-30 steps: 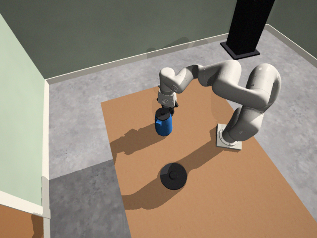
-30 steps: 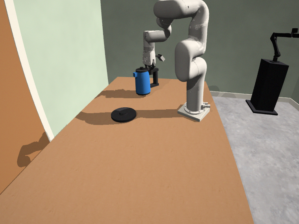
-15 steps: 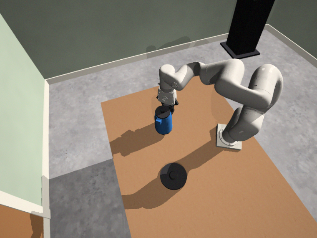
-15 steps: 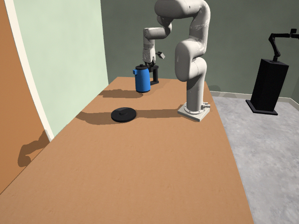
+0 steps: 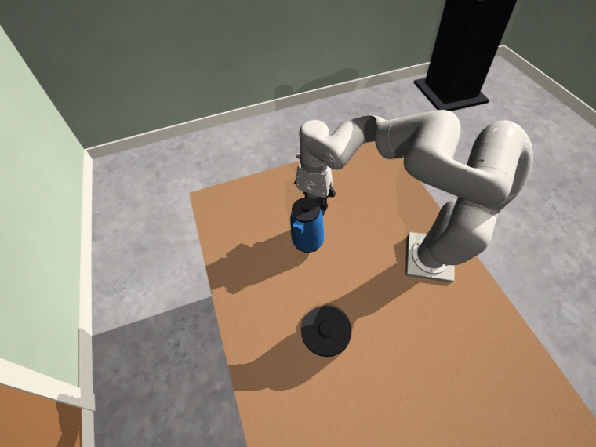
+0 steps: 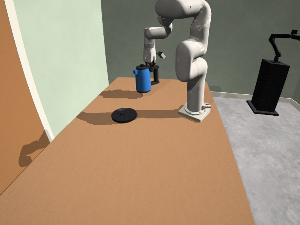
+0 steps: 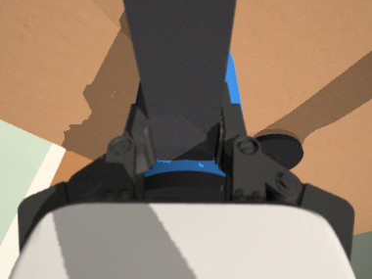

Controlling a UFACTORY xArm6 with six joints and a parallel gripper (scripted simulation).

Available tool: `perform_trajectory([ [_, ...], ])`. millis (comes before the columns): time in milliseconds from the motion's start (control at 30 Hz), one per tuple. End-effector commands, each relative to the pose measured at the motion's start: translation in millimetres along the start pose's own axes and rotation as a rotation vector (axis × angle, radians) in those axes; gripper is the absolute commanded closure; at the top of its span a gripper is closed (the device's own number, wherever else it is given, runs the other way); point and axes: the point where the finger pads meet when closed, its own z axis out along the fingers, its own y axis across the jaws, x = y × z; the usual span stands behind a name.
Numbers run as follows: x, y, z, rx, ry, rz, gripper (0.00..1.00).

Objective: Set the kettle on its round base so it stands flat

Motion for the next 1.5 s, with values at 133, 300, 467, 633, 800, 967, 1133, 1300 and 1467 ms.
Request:
perform_trajectory([
  [133,-0.1,-1.4,-1.8,0.005,0.0,0.0,1.0],
  [300,-0.1,-1.4,-1.8,0.005,0.0,0.0,1.0],
  [467,-0.1,-1.4,-1.8,0.005,0.0,0.0,1.0],
  [633,-0.1,-1.4,-1.8,0.005,0.0,0.0,1.0],
  [800,-0.1,-1.4,-1.8,0.005,0.0,0.0,1.0],
  [967,-0.2,-1.3,-1.8,0.005,0.0,0.0,1.0],
  [1133,-0.5,-1.1,-1.8,0.005,0.0,0.0,1.0],
  [1300,-1.8,-0.2,-1.8,0.005,0.0,0.0,1.0],
  [1467,-4.4,1.6,-1.8,0.005,0.0,0.0,1.0],
])
